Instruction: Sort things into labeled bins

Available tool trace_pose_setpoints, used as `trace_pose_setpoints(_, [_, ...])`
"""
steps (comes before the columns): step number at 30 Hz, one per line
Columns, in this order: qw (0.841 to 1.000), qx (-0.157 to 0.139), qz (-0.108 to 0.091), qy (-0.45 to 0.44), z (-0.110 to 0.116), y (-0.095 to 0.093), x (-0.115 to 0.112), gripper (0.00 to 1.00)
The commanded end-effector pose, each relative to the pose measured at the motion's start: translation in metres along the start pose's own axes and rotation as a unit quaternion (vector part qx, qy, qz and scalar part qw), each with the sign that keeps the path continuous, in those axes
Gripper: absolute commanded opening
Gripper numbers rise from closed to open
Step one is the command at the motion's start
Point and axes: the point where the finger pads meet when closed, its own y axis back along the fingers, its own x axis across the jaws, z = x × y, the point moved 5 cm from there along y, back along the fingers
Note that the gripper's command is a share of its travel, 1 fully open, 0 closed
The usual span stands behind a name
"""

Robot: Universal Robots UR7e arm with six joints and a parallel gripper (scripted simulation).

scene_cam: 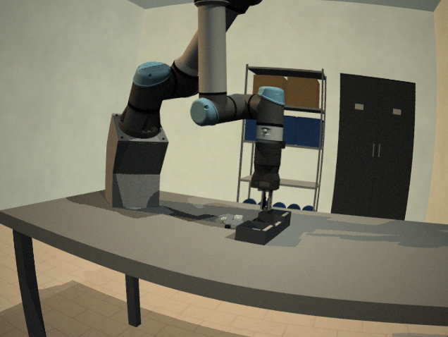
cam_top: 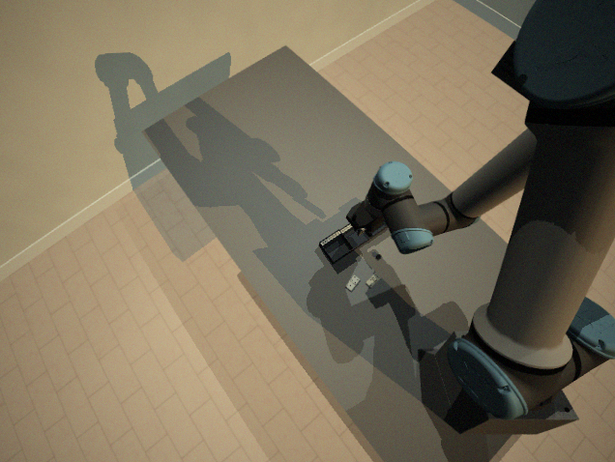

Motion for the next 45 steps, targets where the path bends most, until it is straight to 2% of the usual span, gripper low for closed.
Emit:
trace_pose_setpoints(1, [1.000,0.000,0.001,0.000,0.000,-0.004,0.000,0.34])
trace_pose_setpoints(27, [1.000,0.000,0.001,0.000,0.000,-0.051,0.000,0.34])
trace_pose_setpoints(41, [1.000,0.000,0.001,0.000,-0.001,-0.051,-0.001,0.34])
trace_pose_setpoints(42, [1.000,0.000,0.001,0.000,-0.001,-0.051,-0.001,0.64])
trace_pose_setpoints(45, [1.000,0.000,0.001,0.000,-0.001,-0.051,-0.001,0.64])
